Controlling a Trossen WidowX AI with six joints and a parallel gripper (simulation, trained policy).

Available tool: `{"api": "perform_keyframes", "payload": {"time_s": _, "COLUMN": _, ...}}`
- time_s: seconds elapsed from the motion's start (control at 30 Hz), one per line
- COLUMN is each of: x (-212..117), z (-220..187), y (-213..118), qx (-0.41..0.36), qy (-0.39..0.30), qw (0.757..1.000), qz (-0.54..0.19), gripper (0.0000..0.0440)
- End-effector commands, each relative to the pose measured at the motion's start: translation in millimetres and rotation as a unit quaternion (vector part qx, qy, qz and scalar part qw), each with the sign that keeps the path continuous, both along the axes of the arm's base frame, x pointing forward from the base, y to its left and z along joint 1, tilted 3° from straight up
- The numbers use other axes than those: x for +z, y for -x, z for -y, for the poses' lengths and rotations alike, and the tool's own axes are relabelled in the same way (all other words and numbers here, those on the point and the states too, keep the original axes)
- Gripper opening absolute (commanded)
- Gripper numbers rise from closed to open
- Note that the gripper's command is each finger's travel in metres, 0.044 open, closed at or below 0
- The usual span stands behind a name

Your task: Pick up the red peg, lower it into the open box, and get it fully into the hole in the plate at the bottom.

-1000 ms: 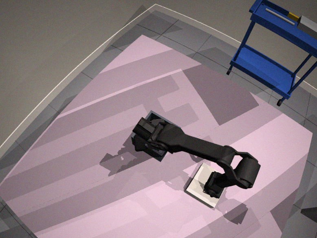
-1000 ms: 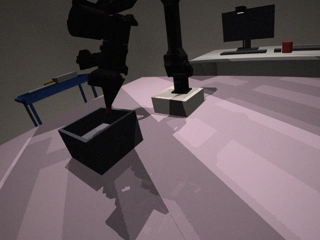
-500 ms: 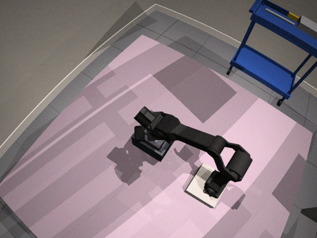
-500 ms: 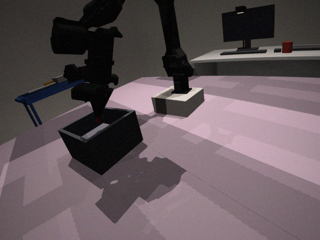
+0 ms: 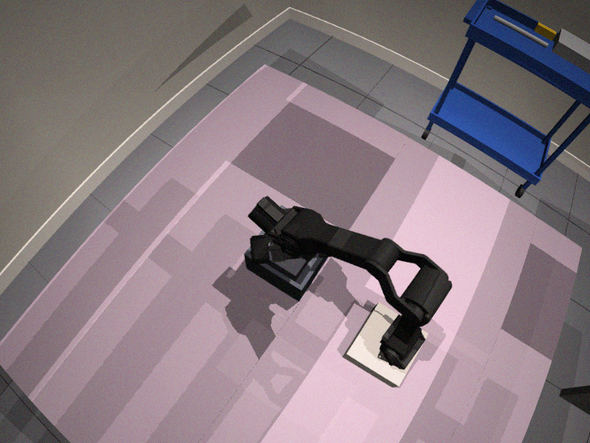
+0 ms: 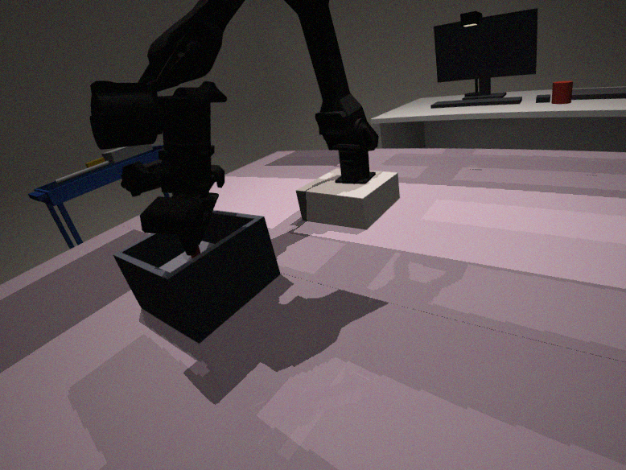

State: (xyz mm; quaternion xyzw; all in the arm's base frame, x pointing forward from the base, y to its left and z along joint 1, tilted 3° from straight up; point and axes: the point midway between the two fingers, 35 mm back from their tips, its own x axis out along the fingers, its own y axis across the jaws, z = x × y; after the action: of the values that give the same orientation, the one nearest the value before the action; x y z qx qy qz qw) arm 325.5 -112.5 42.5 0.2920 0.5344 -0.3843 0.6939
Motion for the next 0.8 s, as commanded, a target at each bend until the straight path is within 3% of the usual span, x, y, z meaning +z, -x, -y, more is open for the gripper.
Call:
{"api": "perform_keyframes", "payload": {"time_s": 0.0, "x": -4, "z": 3, "y": -3, "qx": 0.01, "qy": 0.001, "qw": 1.0, "qz": -0.014, "gripper": 0.0146}}
{"api": "perform_keyframes", "payload": {"time_s": 0.07, "x": -2, "z": 7, "y": -9, "qx": 0.013, "qy": 0.006, "qw": 1.0, "qz": -0.011, "gripper": 0.0161}}
{"api": "perform_keyframes", "payload": {"time_s": 0.5, "x": 9, "z": 34, "y": -43, "qx": 0.037, "qy": 0.036, "qw": 0.999, "qz": -0.001, "gripper": 0.0438}}
{"api": "perform_keyframes", "payload": {"time_s": 0.77, "x": 24, "z": 56, "y": -59, "qx": 0.03, "qy": 0.064, "qw": 0.997, "qz": 0.026, "gripper": 0.044}}
